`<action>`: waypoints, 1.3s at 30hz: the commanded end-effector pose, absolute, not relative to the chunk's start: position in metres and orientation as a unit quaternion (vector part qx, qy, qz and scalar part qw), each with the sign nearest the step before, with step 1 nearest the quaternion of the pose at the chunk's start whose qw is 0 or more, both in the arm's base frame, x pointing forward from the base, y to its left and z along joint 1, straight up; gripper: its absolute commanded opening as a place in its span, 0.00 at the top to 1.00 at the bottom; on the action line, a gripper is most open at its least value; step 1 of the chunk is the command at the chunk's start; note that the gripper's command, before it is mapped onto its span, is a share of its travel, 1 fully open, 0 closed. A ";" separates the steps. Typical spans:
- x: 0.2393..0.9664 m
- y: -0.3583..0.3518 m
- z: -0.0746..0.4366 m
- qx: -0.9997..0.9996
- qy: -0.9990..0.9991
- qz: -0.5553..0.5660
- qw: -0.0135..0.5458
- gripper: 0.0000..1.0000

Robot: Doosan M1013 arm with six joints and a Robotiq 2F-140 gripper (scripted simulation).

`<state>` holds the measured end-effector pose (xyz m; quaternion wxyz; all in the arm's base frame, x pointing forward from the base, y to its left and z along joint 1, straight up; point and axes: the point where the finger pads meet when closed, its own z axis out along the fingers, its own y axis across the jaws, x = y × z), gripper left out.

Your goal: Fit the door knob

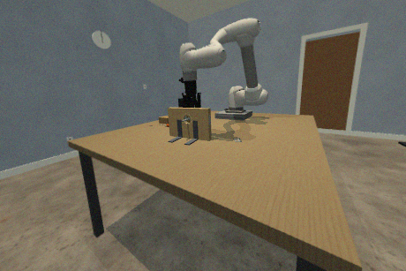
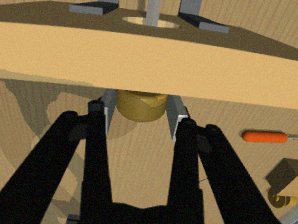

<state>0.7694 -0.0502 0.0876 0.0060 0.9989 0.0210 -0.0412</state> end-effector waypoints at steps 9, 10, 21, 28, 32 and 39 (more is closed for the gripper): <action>0.770 -0.050 0.088 0.999 0.021 -0.041 0.006 0.58; 0.770 -0.050 0.088 0.999 0.021 -0.041 0.006 0.58; 0.770 -0.050 0.088 0.999 0.021 -0.041 0.006 0.43; 0.770 -0.050 0.088 0.999 0.021 -0.041 0.006 0.43; 0.770 -0.050 0.088 0.999 0.021 -0.041 0.006 0.43; 0.770 -0.050 0.088 0.999 0.021 -0.041 0.006 0.43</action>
